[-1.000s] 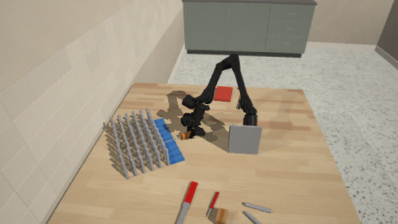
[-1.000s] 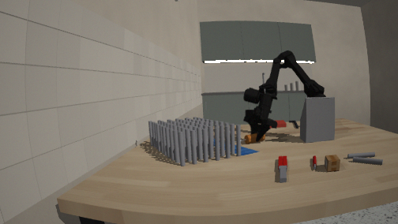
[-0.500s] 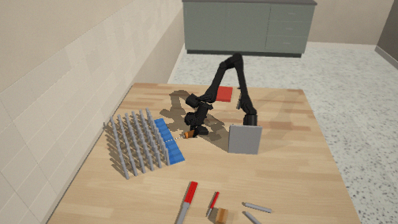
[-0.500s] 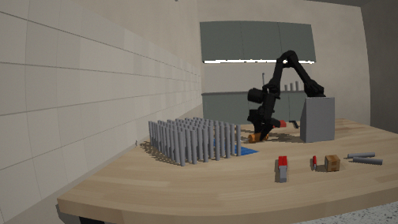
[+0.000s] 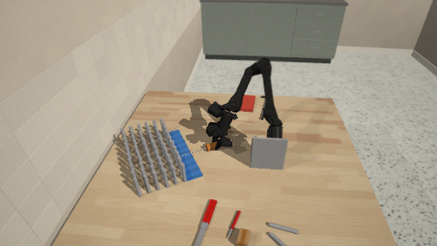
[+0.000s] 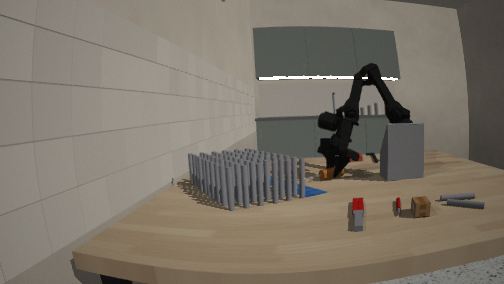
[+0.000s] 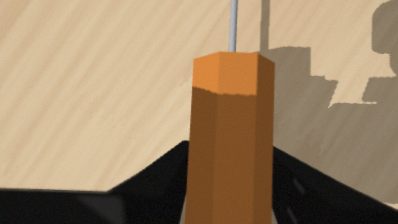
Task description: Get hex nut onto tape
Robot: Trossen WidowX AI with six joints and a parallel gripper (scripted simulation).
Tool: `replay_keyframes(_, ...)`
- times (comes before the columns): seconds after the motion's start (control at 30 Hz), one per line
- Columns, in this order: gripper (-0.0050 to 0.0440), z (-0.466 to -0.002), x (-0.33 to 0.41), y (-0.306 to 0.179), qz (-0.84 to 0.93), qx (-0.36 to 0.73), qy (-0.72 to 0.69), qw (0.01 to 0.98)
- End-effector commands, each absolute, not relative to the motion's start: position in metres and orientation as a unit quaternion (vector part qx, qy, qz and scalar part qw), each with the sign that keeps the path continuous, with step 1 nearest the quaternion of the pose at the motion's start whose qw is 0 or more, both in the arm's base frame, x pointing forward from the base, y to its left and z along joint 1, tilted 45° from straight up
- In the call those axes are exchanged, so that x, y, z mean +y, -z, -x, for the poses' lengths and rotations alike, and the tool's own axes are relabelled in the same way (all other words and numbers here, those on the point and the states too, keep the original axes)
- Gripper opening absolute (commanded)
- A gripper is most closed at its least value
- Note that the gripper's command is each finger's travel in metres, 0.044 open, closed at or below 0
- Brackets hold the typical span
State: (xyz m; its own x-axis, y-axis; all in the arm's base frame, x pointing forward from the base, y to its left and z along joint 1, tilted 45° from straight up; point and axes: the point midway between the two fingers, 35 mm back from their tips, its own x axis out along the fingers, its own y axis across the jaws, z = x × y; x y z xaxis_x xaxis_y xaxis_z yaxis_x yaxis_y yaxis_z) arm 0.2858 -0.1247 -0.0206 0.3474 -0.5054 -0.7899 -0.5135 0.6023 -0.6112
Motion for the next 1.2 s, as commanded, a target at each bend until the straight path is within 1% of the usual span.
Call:
replay_keyframes(0.0,-0.0050,-0.285,-0.126,0.013,0.448,0.561,-0.001,0.696)
replay_keyframes(0.33,-0.0050,-0.271,-0.131,0.009,0.448,0.562,-0.003,0.696)
replay_keyframes(1.0,-0.0050,-0.279,-0.118,-0.008,0.448,0.557,0.004,0.699)
replay_keyframes(1.17,-0.0050,-0.266,-0.120,-0.009,0.447,0.563,-0.003,0.695)
